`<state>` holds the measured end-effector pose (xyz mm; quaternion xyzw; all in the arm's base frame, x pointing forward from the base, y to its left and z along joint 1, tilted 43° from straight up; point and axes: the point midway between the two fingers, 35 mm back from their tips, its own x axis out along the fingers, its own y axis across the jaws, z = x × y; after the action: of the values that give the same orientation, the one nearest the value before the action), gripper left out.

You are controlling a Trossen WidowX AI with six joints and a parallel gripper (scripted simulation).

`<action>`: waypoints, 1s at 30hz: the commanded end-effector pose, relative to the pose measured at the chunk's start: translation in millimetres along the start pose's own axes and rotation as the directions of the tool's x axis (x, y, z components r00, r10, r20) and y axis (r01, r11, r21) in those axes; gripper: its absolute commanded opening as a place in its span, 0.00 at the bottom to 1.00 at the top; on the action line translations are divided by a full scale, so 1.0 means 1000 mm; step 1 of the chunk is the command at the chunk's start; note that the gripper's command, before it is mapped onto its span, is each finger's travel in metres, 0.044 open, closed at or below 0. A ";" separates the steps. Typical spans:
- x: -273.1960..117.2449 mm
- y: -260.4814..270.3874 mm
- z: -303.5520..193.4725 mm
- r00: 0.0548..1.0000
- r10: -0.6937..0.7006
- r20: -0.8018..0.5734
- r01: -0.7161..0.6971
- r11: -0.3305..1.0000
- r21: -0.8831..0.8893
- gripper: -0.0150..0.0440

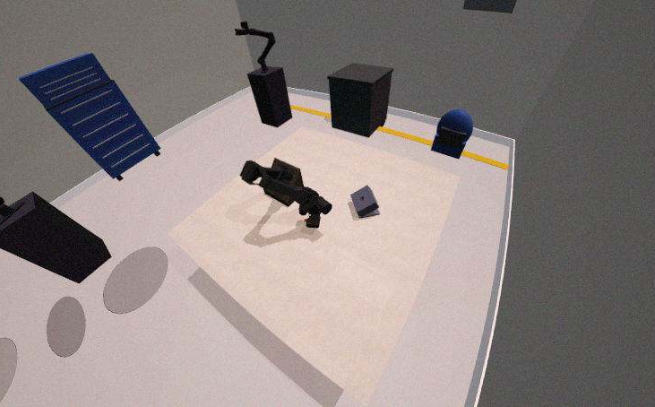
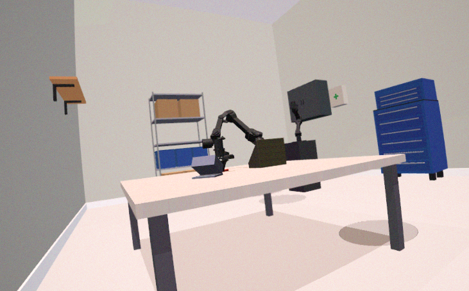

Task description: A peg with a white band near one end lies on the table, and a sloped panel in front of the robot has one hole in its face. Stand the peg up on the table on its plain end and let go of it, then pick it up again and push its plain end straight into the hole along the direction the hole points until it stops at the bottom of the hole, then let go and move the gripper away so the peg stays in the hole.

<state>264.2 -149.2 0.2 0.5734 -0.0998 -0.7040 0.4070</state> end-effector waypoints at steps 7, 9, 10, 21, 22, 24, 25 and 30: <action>0.000 0.000 0.000 1.000 0.000 -0.002 0.000 1.000 -0.002 0.42; 0.000 0.000 0.000 1.000 0.000 -0.002 0.000 1.000 -0.002 0.40; 0.000 0.000 0.000 1.000 0.000 -0.002 0.000 1.000 -0.002 0.38; -0.001 0.000 0.000 1.000 0.000 -0.014 0.000 1.000 -0.001 0.34; -0.001 0.000 0.001 1.000 0.000 -0.023 0.000 1.000 -0.001 0.34; -0.003 0.000 0.002 0.999 0.000 -0.042 0.000 1.000 0.000 0.34; -0.003 0.000 0.002 0.999 0.000 -0.051 0.000 1.000 0.000 0.34; -0.006 0.000 0.004 0.996 0.000 -0.094 0.000 1.000 0.000 0.34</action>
<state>262.2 -147.6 4.7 0.5958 -0.0880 -0.6849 0.4101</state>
